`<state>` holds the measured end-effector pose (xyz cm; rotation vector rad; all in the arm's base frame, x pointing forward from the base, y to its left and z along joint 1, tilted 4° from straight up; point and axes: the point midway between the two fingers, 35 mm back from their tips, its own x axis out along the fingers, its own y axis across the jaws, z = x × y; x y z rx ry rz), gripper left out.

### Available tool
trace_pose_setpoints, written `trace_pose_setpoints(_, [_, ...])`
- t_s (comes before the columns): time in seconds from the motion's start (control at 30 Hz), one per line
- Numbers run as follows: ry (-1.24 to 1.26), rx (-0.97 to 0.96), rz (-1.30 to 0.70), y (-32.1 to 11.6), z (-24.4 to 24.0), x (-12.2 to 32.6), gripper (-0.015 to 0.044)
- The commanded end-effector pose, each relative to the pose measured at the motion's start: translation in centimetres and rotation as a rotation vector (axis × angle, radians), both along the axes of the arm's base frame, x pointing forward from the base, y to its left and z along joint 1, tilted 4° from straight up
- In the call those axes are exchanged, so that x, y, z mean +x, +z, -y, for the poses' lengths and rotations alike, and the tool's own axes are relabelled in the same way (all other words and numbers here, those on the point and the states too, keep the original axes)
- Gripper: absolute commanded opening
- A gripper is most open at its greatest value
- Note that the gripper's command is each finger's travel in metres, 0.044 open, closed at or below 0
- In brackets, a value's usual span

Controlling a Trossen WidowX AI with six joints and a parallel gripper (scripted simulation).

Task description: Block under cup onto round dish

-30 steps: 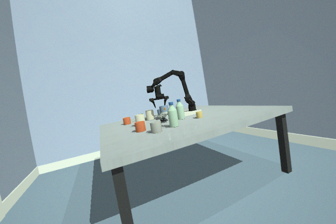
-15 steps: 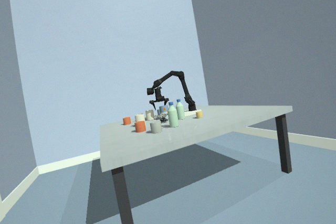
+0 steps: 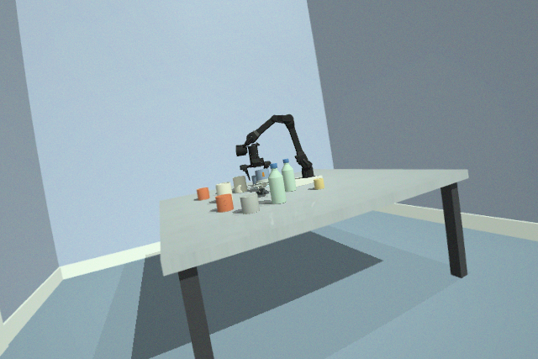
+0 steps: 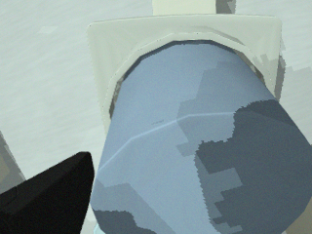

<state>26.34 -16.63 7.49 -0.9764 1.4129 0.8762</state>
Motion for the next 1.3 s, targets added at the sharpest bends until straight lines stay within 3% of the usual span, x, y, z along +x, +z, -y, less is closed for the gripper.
trace_pose_setpoints(0.0, [0.004, 0.011, -0.012, -1.1, -0.1, -0.2, 0.0440])
trace_pose_setpoints(0.23, [0.004, 0.011, -0.012, -2.0, -0.1, -0.3, 0.0440])
trace_pose_setpoints(0.3, [0.004, 0.011, -0.012, -2.0, -0.1, -0.3, 0.0387])
trace_pose_setpoints(0.7, [0.004, 0.011, -0.012, -2.0, -0.1, -0.3, 0.0308])
trace_pose_setpoints(1.1, [0.004, 0.011, -0.012, -0.9, 0.0, -0.1, 0.0000])
trace_pose_setpoints(1.27, [0.004, 0.011, -0.012, -0.3, 0.0, 0.1, 0.0000])
